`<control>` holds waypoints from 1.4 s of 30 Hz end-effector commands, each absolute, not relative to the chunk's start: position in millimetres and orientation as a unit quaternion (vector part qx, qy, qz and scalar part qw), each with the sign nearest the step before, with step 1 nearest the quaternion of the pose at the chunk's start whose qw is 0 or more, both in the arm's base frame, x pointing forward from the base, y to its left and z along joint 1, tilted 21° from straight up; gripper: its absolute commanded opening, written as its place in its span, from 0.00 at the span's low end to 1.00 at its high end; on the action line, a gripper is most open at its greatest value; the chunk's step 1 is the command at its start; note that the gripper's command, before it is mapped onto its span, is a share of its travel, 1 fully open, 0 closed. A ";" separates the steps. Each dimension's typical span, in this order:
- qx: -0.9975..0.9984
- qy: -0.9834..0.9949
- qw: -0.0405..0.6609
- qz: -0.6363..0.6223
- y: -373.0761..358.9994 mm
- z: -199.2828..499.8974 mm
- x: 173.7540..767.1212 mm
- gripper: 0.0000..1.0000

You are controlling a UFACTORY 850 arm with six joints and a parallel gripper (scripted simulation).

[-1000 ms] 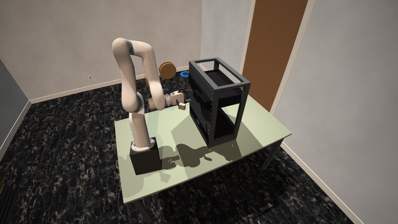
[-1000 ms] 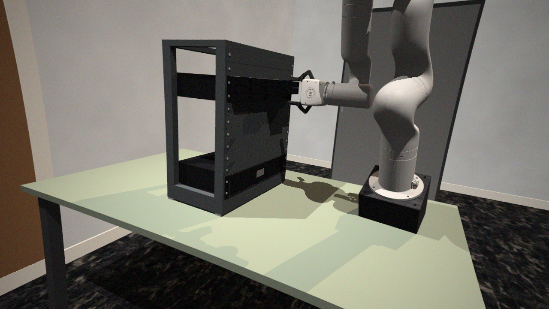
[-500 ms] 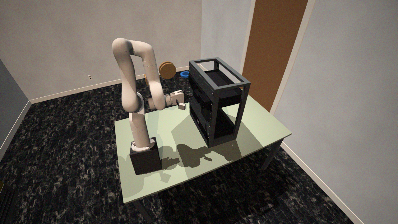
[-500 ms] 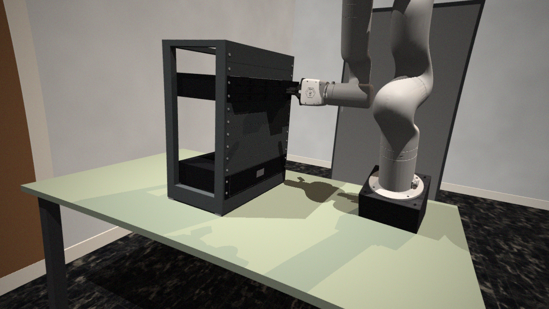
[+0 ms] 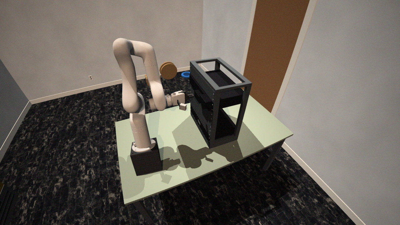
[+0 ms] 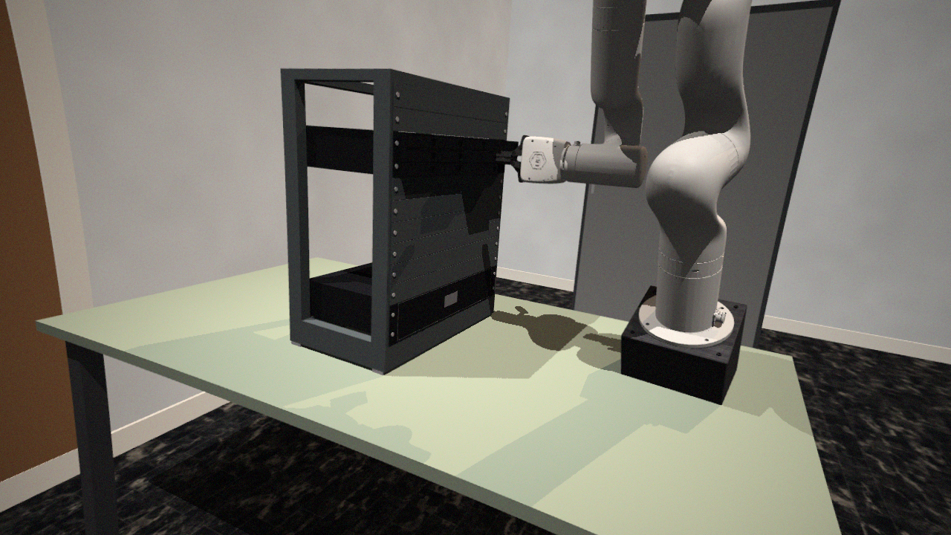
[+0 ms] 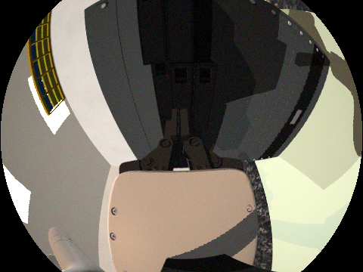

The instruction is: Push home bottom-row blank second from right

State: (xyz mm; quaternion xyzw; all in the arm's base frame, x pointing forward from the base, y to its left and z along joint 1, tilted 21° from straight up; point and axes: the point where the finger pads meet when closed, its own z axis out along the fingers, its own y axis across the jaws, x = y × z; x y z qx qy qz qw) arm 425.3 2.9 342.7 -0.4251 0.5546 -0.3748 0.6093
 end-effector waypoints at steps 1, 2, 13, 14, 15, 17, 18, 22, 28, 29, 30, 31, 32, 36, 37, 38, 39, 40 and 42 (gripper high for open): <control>-0.425 0.554 0.610 -0.375 2.8 343.3 425.7 0.00; -0.425 0.554 0.610 -0.375 2.8 343.3 425.7 0.00; -0.425 0.554 0.610 -0.375 7.0 320.8 405.0 0.00; -0.425 0.554 0.610 -0.375 7.7 316.9 401.4 0.00; -0.425 0.554 0.610 -0.375 8.3 313.7 398.5 0.00; -0.425 0.554 0.610 -0.375 9.0 310.0 395.1 0.00; -0.425 0.554 0.610 -0.375 9.1 309.4 394.5 0.00; -0.425 0.554 0.610 -0.375 9.2 309.3 395.1 0.00; -0.425 0.554 0.610 -0.375 11.0 309.8 412.6 0.00; -0.425 0.554 0.610 -0.375 11.6 309.9 418.3 0.00; -0.425 0.554 0.610 -0.375 12.2 310.1 424.1 0.00; -0.425 0.554 0.610 -0.375 12.8 310.2 429.8 0.00; -0.425 0.554 0.610 -0.375 13.3 310.3 435.0 0.00; -0.425 0.554 0.610 -0.375 14.5 310.6 446.9 0.00; -0.425 0.554 0.610 -0.375 14.6 310.6 447.5 0.00; -0.425 0.554 0.610 -0.375 14.6 310.6 447.6 0.00; -0.425 0.554 0.610 -0.375 14.6 310.6 447.6 0.00; -0.425 0.554 0.610 -0.375 14.6 310.6 447.6 0.00; -0.425 0.554 0.610 -0.375 14.6 310.6 447.6 0.00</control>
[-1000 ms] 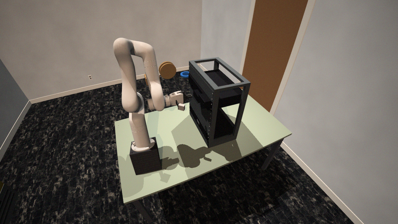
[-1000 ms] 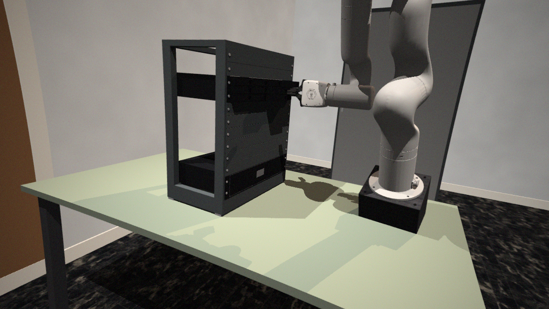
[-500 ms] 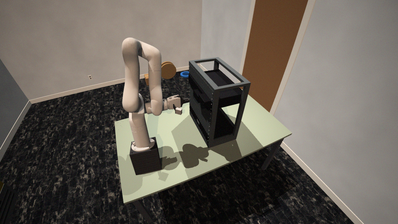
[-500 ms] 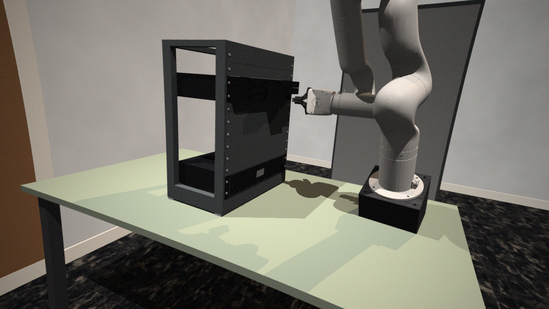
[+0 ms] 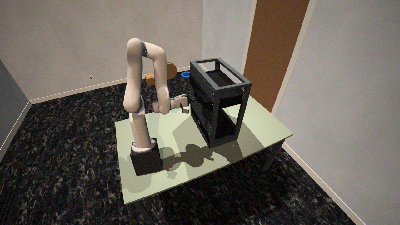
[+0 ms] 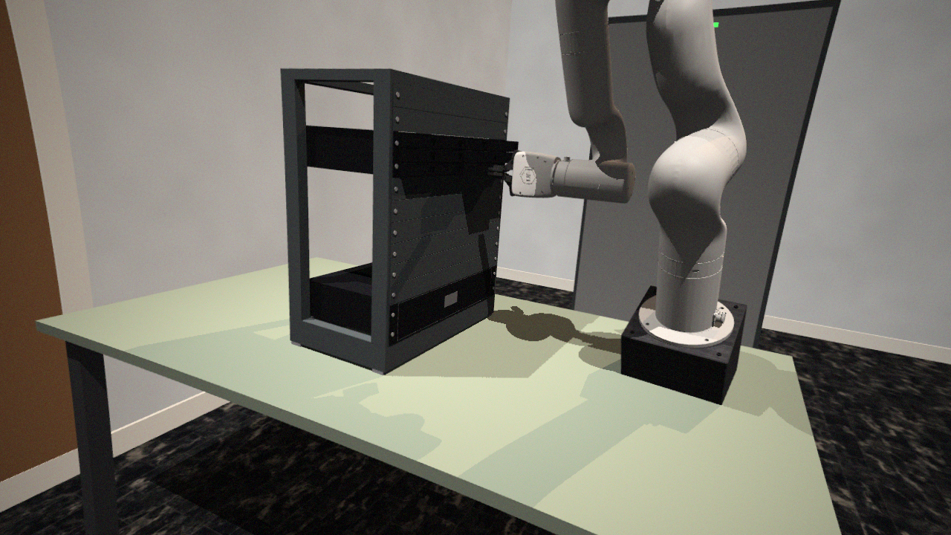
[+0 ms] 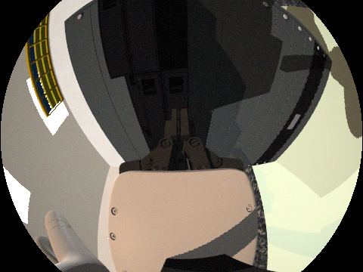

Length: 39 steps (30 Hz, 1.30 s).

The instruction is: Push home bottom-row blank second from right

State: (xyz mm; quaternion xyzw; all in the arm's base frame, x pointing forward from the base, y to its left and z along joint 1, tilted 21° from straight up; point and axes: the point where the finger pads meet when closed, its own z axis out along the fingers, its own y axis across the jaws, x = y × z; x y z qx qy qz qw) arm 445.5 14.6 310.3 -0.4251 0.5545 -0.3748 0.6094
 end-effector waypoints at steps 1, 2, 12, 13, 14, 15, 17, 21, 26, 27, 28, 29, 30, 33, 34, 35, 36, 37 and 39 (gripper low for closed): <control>-0.425 0.554 0.610 -0.375 14.6 310.6 447.6 0.00; -0.425 0.554 0.610 -0.375 14.6 310.6 447.6 0.00; -0.425 0.554 0.610 -0.375 15.0 310.7 451.7 0.00; -0.425 0.554 0.610 -0.375 15.2 310.8 453.4 0.00; -0.425 0.554 0.610 -0.375 15.2 310.8 453.4 0.00; -0.425 0.554 0.610 -0.375 15.2 310.8 453.4 0.00; -0.425 0.554 0.610 -0.375 15.5 310.8 456.3 0.00; -0.425 0.554 0.610 -0.375 15.6 310.8 457.6 0.00; -0.425 0.554 0.610 -0.375 15.6 310.8 457.6 0.00; -0.425 0.554 0.610 -0.375 15.6 310.8 457.6 0.00; -0.425 0.554 0.610 -0.375 15.7 310.8 458.0 0.00; -0.425 0.554 0.610 -0.375 15.8 310.9 458.8 0.00; -0.425 0.554 0.610 -0.375 15.9 310.9 460.1 0.00; -0.425 0.554 0.610 -0.375 16.0 310.9 461.7 0.00; -0.425 0.554 0.610 -0.375 16.2 311.0 463.4 0.00; -0.425 0.554 0.610 -0.375 16.4 311.0 464.9 0.00; -0.425 0.554 0.610 -0.375 16.5 311.0 466.2 0.00; -0.425 0.554 0.610 -0.375 16.6 311.0 467.0 0.00; -0.425 0.554 0.610 -0.375 16.6 311.1 467.5 0.00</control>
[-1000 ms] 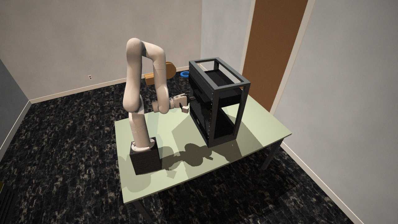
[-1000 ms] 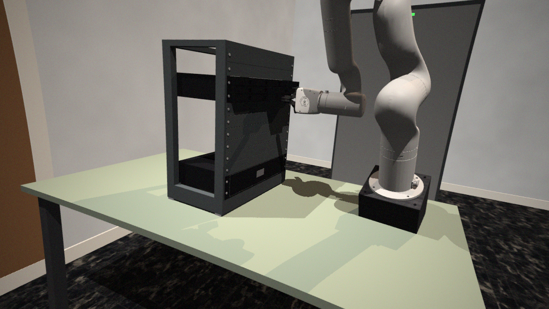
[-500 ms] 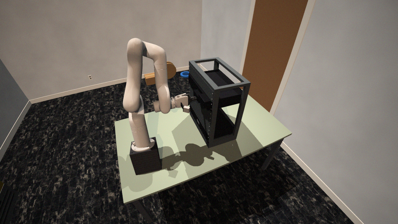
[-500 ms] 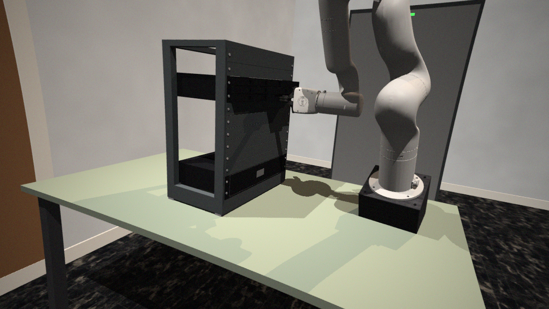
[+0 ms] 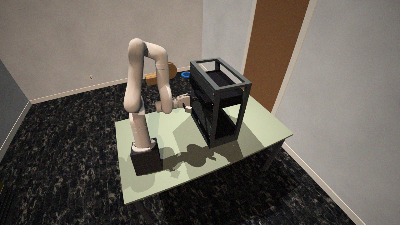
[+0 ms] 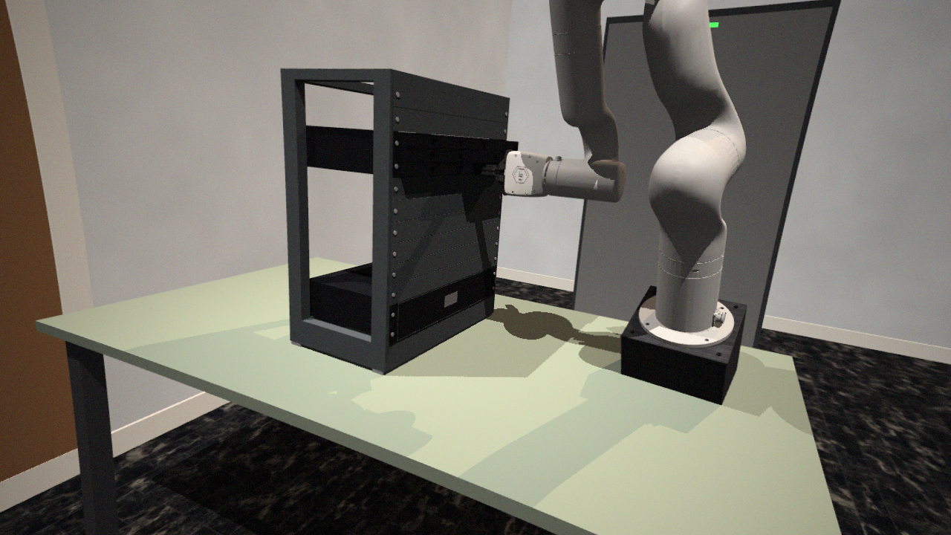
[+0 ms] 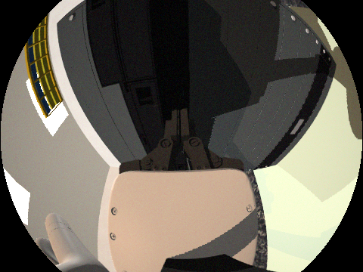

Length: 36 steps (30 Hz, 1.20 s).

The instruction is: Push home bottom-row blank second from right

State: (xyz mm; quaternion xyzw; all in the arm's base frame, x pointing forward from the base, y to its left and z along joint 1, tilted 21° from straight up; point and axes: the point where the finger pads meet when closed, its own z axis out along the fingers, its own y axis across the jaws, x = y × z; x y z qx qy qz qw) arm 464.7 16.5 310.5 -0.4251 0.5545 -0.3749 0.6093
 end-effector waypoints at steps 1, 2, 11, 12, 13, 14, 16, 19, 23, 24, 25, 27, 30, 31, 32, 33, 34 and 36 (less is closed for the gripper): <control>-0.425 0.554 0.610 -0.375 16.6 311.1 467.5 0.00; -0.425 0.554 0.610 -0.375 16.6 311.1 467.5 0.00; -0.425 0.554 0.610 -0.375 16.8 311.1 468.8 0.00; -0.425 0.554 0.610 -0.375 16.9 311.1 470.0 0.00; -0.425 0.554 0.610 -0.375 17.1 311.1 471.6 0.00; -0.425 0.554 0.610 -0.375 17.2 311.2 473.3 0.00; -0.425 0.554 0.610 -0.375 17.5 311.2 476.2 0.00; -0.425 0.554 0.610 -0.375 17.7 311.3 477.4 0.00; -0.425 0.554 0.610 -0.375 17.7 311.3 477.4 0.00; -0.425 0.554 0.610 -0.375 17.7 311.3 477.4 0.00; -0.425 0.554 0.610 -0.375 17.7 311.3 477.4 0.00; -0.425 0.554 0.610 -0.375 17.7 311.3 477.4 0.00; -0.425 0.554 0.610 -0.375 17.7 311.3 478.1 0.00; -0.425 0.554 0.610 -0.375 17.8 311.3 478.6 0.00; -0.425 0.554 0.610 -0.375 17.8 311.4 479.2 0.00; -0.425 0.554 0.610 -0.375 17.9 311.4 479.8 0.00; -0.425 0.554 0.610 -0.375 17.9 311.4 480.2 0.00; -0.425 0.554 0.610 -0.375 18.0 311.4 480.4 0.00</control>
